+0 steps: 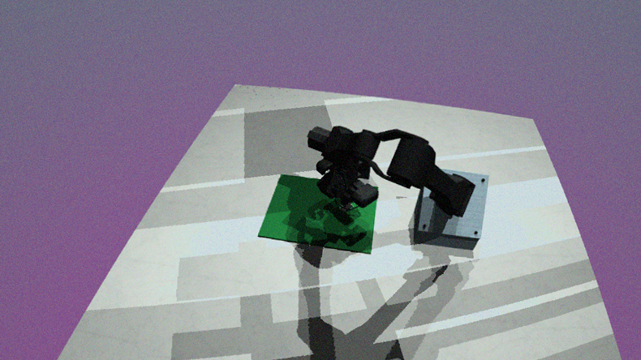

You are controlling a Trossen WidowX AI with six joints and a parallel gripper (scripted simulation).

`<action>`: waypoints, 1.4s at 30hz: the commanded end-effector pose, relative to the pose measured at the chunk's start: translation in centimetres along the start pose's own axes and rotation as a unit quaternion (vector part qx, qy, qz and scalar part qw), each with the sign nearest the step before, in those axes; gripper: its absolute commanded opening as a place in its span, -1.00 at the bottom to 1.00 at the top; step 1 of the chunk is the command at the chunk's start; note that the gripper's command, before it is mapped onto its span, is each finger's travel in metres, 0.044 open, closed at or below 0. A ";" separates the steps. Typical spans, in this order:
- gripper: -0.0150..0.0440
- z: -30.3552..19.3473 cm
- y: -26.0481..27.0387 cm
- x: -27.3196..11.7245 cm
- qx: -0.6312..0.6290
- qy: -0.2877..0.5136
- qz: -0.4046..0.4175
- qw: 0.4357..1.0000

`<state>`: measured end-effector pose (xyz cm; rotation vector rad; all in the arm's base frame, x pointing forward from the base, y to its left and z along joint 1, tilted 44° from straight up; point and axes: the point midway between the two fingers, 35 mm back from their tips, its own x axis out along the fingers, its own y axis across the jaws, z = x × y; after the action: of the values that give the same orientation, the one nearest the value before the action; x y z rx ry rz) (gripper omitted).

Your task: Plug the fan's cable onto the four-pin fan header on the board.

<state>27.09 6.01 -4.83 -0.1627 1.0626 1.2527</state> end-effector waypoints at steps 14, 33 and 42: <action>-0.49 0.0 0.0 1.2 0.002 -0.002 0.001 1.000; 0.39 0.0 0.0 1.3 0.001 -0.002 -0.001 1.000; 0.39 0.0 -0.1 -4.2 0.002 -0.001 0.000 1.000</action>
<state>27.50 3.53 -2.59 -0.1494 1.0619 1.2407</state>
